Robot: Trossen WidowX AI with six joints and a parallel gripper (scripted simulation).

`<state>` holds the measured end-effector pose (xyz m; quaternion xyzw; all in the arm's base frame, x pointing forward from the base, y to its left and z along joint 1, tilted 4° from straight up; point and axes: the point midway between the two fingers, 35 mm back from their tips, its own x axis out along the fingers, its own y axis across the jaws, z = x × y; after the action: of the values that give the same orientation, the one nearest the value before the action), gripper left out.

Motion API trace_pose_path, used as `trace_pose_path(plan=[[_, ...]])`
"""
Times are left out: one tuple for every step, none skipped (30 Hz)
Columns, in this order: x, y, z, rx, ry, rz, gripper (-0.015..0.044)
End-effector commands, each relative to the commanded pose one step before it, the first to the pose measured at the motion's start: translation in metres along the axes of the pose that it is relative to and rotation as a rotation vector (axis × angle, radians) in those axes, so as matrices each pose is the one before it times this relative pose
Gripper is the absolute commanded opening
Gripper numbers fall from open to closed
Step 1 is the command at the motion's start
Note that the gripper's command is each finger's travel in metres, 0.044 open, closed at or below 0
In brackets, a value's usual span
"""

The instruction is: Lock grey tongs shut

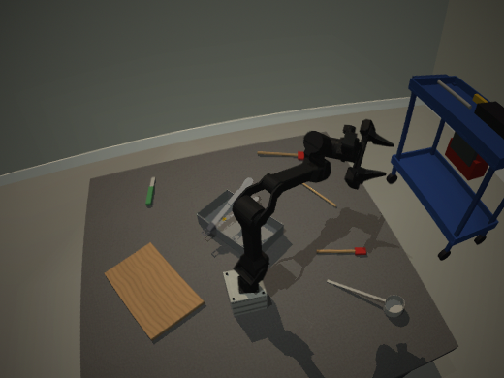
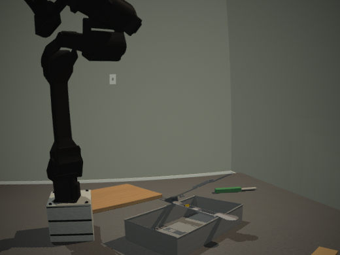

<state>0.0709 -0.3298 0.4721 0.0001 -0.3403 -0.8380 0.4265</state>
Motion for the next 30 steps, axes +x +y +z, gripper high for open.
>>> trace_pose_path(plan=[[0.0, 0.0, 0.0, 0.0, 0.0, 0.0, 0.0426], [-0.00045, 0.00084, -0.00059, -0.0065, 0.00172, 0.00358, 0.04], [-0.00089, 0.00164, -0.0013, -0.0127, 0.00343, 0.00714, 0.0374], [-0.0013, 0.00235, -0.00174, -0.019, 0.0047, 0.01077, 0.0347], [-0.00141, 0.00286, -0.00216, -0.0224, 0.00525, 0.01277, 0.0321], [-0.00189, 0.00365, -0.00253, -0.028, 0.00683, 0.01587, 0.0295], [-0.00216, 0.00424, -0.00282, -0.0318, 0.00753, 0.01833, 0.0269], [-0.00272, 0.00548, -0.00368, -0.0396, 0.00918, 0.02351, 0.0242], [-0.003, 0.00619, -0.00391, -0.0434, 0.0096, 0.02629, 0.0216], [-0.00328, 0.00695, -0.0041, -0.0471, 0.00986, 0.02915, 0.019], [-0.00355, 0.00775, -0.00424, -0.0507, 0.00994, 0.03213, 0.0164], [-0.0036, 0.00763, -0.00313, -0.0453, 0.00799, 0.03136, 0.0137], [-0.00366, 0.008, -0.00299, -0.0463, 0.0074, 0.03258, 0.0111], [-0.00397, 0.00896, -0.00311, -0.0513, 0.00728, 0.03626, 0.0085], [-0.00379, 0.00884, -0.00269, -0.0491, 0.00604, 0.03537, 0.0059], [-0.00372, 0.00892, -0.00237, -0.0484, 0.00501, 0.03536, 0.0032], [-0.00428, 0.0098, -0.00198, -0.0452, 0.00439, 0.03777, 0.0006], [-0.00382, 0.00985, -0.00217, -0.0538, 0.00456, 0.03824, -0.002], [-0.00396, 0.01086, -0.00205, -0.0576, 0.00301, 0.04228, -0.0046], [-0.00395, 0.01113, -0.00166, -0.0578, 0.00172, 0.04296, -0.0073], [-0.00483, 0.01285, -0.00228, -0.0674, 0.00304, 0.04709, -0.0099], [-0.00388, 0.01217, -0.00113, -0.0599, -0.00056, 0.04426, -0.0125], [-0.00302, 0.00987, -0.00049, -0.0479, -0.00149, 0.03559, -0.015], [-0.00278, 0.00937, -0.0003, -0.0458, -0.00206, 0.03401, -0.015], [-0.00307, 0.0105, -0.00002, -0.0509, -0.00325, 0.03794, -0.015], [-0.00336, 0.01172, 0.00035, -0.0563, -0.00479, 0.04212, -0.015], [-0.00301, 0.01086, 0.00074, -0.0517, -0.0055, 0.0388, -0.015], [-0.00327, 0.01178, 0.00142, -0.054, -0.00777, 0.0416, -0.015], [-0.00367, 0.01345, 0.00208, -0.0614, -0.01027, 0.04731, -0.015], [-0.00294, 0.0105, 0.00205, -0.0552, -0.00965, 0.03932, -0.015]])
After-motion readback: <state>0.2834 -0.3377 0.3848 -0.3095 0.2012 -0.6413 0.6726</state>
